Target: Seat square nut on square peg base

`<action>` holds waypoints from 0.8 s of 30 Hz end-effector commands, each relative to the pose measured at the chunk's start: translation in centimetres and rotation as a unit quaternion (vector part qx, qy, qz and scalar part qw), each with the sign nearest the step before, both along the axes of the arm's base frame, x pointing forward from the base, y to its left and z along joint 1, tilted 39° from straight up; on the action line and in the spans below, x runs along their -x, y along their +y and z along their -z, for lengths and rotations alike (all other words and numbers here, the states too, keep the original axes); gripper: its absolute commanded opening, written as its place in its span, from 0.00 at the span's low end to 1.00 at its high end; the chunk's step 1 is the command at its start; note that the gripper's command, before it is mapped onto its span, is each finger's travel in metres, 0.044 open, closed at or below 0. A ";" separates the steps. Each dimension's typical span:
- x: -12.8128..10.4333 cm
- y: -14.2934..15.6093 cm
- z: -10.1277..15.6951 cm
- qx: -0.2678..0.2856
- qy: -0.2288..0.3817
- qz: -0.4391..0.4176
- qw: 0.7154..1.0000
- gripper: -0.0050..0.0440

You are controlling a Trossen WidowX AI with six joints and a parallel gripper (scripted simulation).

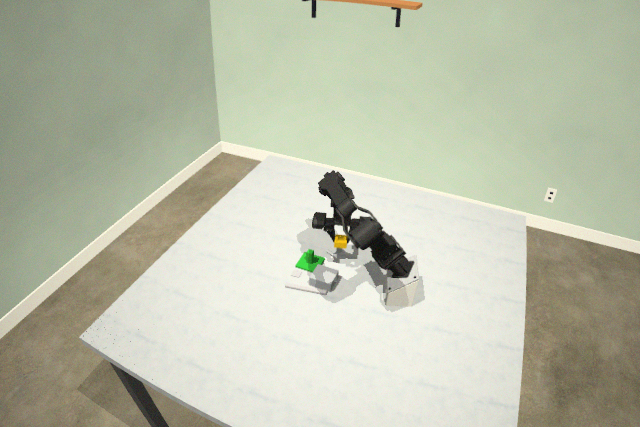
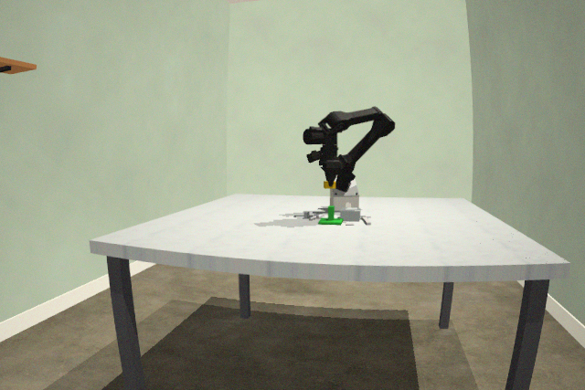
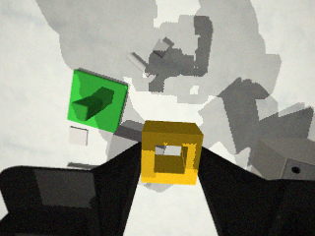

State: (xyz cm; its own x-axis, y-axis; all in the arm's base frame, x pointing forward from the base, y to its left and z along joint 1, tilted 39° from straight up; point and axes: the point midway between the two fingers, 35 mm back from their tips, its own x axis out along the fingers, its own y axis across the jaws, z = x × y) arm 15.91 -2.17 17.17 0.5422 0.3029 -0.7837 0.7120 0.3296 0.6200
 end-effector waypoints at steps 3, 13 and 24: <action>0.3 0.0 -0.7 0.006 -0.008 -0.007 1.000 0.10; -1.5 0.1 -1.5 0.089 -0.044 -0.126 0.987 0.10; -3.7 0.5 -2.5 0.172 -0.086 -0.245 0.950 0.10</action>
State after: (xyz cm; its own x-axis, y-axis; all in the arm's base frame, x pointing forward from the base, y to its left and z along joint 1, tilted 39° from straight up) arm 18.82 -1.78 19.31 0.5326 0.2963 -0.7928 0.3865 0.7481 0.5393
